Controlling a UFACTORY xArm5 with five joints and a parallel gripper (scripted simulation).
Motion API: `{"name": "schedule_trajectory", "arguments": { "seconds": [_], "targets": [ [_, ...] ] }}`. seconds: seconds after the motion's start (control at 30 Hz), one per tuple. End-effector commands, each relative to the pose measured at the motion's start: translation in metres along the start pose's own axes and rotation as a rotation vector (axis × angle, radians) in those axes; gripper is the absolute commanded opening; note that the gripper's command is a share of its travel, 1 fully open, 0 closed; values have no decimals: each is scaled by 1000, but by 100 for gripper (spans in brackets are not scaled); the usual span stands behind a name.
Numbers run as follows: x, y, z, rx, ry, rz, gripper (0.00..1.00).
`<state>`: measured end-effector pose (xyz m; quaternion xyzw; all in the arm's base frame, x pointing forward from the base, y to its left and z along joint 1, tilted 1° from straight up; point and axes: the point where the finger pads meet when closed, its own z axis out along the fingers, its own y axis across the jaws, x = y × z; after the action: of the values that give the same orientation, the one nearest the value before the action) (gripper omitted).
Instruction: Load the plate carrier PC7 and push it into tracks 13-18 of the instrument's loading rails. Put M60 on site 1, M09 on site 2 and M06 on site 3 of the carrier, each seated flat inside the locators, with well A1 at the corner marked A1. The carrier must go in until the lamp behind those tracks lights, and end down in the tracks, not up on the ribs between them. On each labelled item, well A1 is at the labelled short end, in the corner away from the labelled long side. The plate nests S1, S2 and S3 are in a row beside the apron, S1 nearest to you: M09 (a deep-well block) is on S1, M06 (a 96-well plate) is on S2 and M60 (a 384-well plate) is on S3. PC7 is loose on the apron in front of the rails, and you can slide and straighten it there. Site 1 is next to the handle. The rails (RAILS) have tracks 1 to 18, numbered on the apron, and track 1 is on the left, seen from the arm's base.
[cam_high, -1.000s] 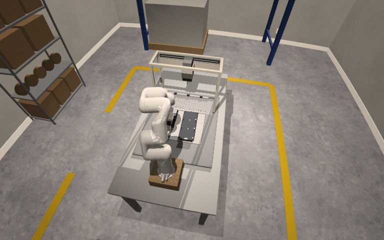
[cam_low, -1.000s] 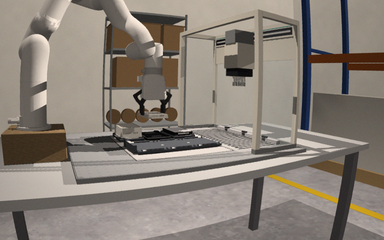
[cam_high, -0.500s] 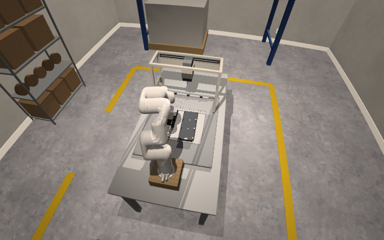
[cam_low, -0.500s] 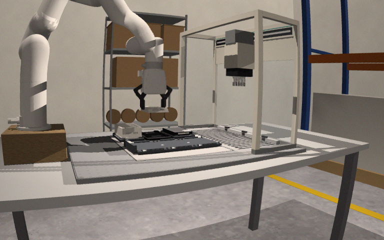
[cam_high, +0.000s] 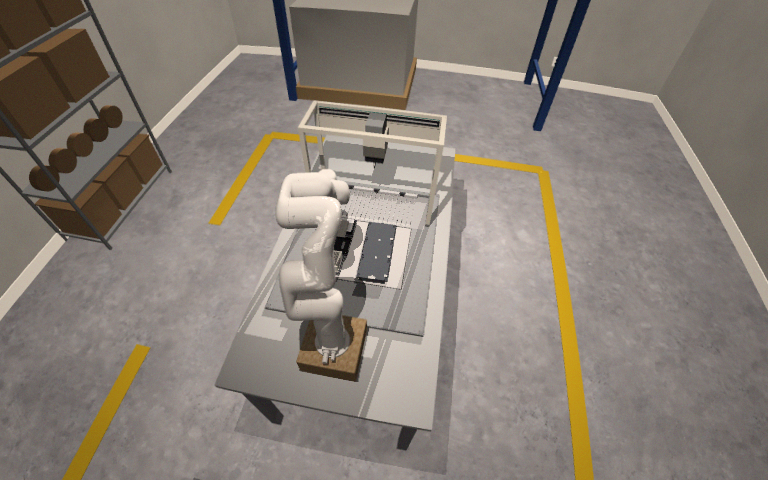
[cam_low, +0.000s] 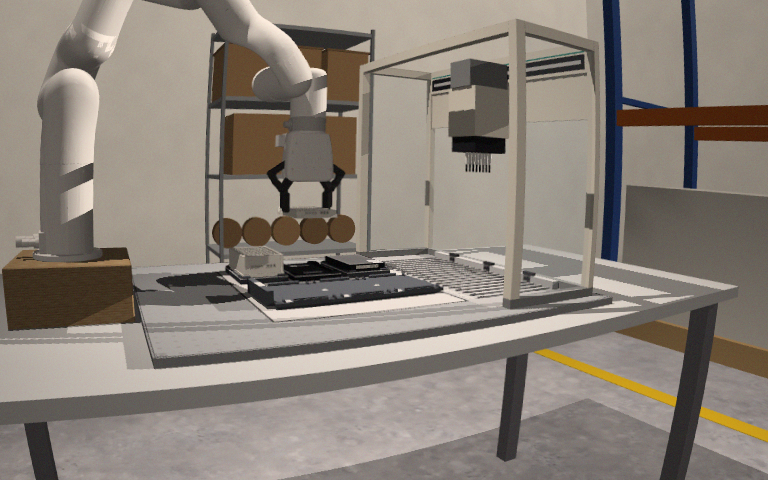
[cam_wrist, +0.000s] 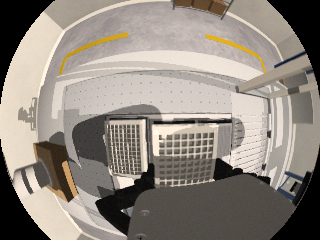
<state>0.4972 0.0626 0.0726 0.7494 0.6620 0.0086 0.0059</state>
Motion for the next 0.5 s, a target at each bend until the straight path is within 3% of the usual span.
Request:
{"name": "schedule_trajectory", "arguments": {
  "seconds": [0.0,0.47],
  "targets": [
    [0,1,-2,-3,5,0,0],
    [-52,32,-2,-4,5,-31,0]
  ]
}}
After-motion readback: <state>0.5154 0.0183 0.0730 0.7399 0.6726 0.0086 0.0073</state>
